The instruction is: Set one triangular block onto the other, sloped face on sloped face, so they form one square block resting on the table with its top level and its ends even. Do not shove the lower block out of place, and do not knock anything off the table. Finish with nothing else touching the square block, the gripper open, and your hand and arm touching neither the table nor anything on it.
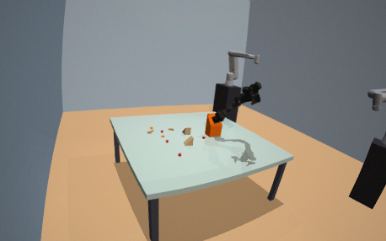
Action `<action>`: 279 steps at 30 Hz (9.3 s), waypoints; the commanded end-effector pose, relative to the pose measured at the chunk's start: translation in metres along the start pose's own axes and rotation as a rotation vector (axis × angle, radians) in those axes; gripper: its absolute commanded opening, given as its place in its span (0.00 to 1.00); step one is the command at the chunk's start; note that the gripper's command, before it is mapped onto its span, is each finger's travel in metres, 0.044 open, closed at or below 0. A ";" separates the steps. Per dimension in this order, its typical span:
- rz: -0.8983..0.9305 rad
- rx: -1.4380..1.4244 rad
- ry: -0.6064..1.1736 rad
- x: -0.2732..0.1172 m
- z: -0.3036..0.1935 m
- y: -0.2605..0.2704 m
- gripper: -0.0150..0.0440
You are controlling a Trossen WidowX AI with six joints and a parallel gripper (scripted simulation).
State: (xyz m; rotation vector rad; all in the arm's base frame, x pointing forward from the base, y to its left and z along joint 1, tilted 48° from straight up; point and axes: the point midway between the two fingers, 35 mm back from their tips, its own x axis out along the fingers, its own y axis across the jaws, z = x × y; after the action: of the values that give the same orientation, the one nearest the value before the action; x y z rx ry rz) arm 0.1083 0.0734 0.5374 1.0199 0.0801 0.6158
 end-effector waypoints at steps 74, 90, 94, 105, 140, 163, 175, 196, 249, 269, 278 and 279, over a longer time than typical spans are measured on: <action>-0.710 0.420 0.980 0.080 -0.170 -0.500 1.00; -0.706 0.423 0.979 0.089 -0.193 -0.506 1.00; -0.705 0.424 0.979 0.091 -0.199 -0.508 1.00; -0.701 0.426 0.978 0.095 -0.209 -0.509 0.87; -0.699 0.420 0.979 0.084 -0.182 -0.498 0.25; -0.652 0.336 1.016 0.083 -0.185 -0.500 0.25; -0.483 0.058 1.099 0.084 -0.185 -0.499 0.25; -0.171 -0.426 1.198 0.084 -0.185 -0.499 0.25; 0.517 -1.376 1.206 0.083 -0.186 -0.498 0.25; 0.517 -1.376 1.206 0.083 -0.186 -0.498 0.25; 0.517 -1.376 1.206 0.083 -0.186 -0.498 0.25; 0.517 -1.376 1.206 0.083 -0.186 -0.498 0.25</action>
State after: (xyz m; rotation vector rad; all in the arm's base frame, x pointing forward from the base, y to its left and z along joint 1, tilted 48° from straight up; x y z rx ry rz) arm 0.3337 0.0758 0.0481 -0.7740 0.3912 1.3980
